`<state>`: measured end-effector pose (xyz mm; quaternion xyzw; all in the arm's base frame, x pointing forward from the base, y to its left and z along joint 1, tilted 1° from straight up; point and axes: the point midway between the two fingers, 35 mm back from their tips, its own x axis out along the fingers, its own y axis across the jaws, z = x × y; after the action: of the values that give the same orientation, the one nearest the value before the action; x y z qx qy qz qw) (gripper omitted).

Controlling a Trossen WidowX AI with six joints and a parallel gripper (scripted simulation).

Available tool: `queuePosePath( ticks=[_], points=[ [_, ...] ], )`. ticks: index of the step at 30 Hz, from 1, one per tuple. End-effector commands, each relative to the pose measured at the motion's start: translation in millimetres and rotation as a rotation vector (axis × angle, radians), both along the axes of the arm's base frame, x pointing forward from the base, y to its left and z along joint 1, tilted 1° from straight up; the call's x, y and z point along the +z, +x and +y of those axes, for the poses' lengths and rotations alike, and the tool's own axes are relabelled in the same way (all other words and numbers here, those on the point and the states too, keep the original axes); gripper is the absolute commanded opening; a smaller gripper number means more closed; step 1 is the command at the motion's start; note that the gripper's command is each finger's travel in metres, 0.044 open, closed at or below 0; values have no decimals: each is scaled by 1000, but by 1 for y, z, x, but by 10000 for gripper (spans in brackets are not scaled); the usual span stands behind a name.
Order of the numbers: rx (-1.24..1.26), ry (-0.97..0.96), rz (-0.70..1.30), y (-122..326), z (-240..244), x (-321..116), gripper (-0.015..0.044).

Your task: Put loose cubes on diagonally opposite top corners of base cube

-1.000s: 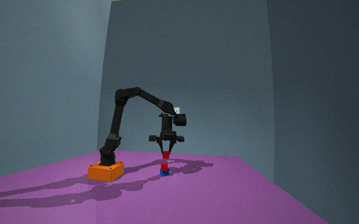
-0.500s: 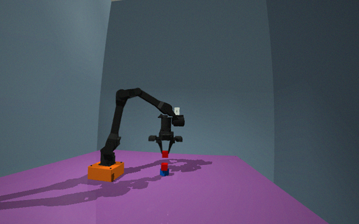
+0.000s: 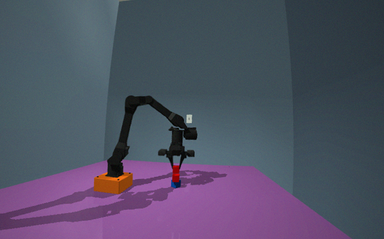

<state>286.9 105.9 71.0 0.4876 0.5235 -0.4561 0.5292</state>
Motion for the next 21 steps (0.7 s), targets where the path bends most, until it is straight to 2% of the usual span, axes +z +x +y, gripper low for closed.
queuePosePath(
  ticks=[1, 21],
  points=[
    [-5, 6, 1, 0, 1, -1, 105],
    [43, -29, -9, 2, 2, -30, 105]
  ],
)
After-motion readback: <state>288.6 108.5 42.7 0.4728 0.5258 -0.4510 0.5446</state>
